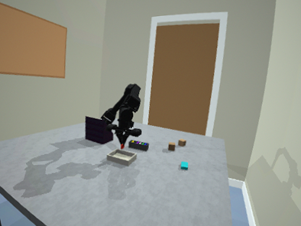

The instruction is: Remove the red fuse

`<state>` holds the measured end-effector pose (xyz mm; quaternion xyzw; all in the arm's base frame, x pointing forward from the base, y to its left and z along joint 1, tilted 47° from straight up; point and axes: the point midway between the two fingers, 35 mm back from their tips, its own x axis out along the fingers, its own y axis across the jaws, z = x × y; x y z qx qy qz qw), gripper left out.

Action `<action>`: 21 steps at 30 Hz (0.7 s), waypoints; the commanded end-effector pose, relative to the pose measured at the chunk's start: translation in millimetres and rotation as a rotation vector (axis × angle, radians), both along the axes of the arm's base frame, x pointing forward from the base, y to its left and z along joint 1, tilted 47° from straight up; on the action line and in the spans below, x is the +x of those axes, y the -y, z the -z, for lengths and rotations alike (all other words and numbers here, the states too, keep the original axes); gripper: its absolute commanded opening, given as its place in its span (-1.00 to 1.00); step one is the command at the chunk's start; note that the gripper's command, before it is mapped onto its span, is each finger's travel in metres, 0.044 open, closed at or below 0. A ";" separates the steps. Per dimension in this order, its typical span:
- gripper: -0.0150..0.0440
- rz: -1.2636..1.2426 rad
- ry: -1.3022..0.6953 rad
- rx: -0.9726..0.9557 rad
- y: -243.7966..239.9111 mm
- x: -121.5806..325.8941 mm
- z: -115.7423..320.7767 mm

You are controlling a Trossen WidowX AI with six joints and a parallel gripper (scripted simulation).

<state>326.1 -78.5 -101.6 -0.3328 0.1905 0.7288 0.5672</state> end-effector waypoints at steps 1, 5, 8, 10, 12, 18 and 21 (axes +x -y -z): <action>-0.49 0.006 -0.003 0.002 -5.0 -1.0 5.3; -0.49 0.006 -0.003 0.002 -9.6 -1.9 9.8; -0.49 0.006 -0.003 0.003 -13.1 -2.6 13.1; -0.49 0.006 -0.003 0.003 -15.4 -3.2 15.3; -0.49 0.006 -0.003 0.003 -17.7 -3.7 17.4; -0.31 -0.001 -0.001 0.002 -18.2 -3.8 17.5; -0.05 -0.001 -0.001 0.002 -18.2 -3.8 17.5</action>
